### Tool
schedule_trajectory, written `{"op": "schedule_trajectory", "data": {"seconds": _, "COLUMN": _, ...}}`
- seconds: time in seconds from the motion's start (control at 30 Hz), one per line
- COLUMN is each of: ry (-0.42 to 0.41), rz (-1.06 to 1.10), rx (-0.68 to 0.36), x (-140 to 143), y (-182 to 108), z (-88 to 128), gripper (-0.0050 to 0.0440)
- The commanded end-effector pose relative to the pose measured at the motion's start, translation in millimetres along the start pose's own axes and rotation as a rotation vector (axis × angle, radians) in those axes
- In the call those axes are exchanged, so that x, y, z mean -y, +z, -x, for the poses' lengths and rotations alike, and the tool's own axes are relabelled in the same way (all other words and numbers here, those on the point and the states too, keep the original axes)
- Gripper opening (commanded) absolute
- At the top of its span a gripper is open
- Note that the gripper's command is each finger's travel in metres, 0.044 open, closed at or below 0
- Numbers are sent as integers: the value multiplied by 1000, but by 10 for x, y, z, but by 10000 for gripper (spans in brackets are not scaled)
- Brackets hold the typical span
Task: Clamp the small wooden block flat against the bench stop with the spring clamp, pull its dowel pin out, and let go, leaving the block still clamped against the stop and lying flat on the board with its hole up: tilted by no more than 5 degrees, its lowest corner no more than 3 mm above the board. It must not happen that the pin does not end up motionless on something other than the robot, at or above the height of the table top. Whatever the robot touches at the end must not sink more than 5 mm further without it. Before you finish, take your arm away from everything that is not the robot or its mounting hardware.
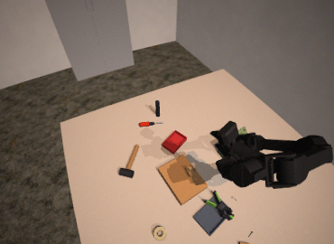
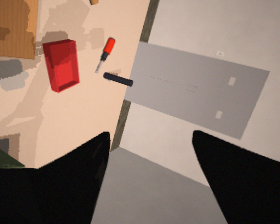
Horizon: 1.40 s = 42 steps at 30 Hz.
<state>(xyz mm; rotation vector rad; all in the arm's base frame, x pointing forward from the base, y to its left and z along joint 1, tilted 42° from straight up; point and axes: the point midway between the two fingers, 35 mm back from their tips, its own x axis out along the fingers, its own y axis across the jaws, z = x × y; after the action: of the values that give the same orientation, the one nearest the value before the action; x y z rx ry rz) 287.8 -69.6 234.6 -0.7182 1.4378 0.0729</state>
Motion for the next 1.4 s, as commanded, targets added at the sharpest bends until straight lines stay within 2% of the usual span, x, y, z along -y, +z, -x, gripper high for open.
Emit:
{"op": "schedule_trajectory", "data": {"seconds": 0.0, "ry": 0, "rz": 0, "rx": 0, "x": 0, "y": 0, "z": 0, "gripper": 287}}
{"op": "schedule_trajectory", "data": {"seconds": 0.03, "ry": 0, "rz": 0, "rx": 0, "x": 0, "y": 0, "z": 0, "gripper": 287}}
{"op": "schedule_trajectory", "data": {"seconds": 0.23, "ry": 90, "rz": 5, "rx": 4, "x": -99, "y": 92, "z": -158, "gripper": 431}}
{"op": "schedule_trajectory", "data": {"seconds": 0.27, "ry": 110, "rz": 5, "rx": 5, "x": -122, "y": 112, "z": -192, "gripper": 440}}
{"op": "schedule_trajectory", "data": {"seconds": 0.53, "ry": 270, "rz": 2, "rx": 13, "x": -307, "y": 254, "z": -451, "gripper": 440}}
{"op": "schedule_trajectory", "data": {"seconds": 0.6, "ry": 270, "rz": 2, "rx": 13, "x": -307, "y": 254, "z": -451, "gripper": 440}}
{"op": "schedule_trajectory", "data": {"seconds": 1.1, "ry": 572, "rz": -37, "rx": 34, "x": -661, "y": 467, "z": -863, "gripper": 440}}
{"op": "schedule_trajectory", "data": {"seconds": 1.17, "ry": 572, "rz": -37, "rx": 34, "x": -661, "y": 467, "z": -863, "gripper": 440}}
{"op": "schedule_trajectory", "data": {"seconds": 1.37, "ry": 692, "rz": -65, "rx": 45, "x": -797, "y": 538, "z": -1001, "gripper": 440}}
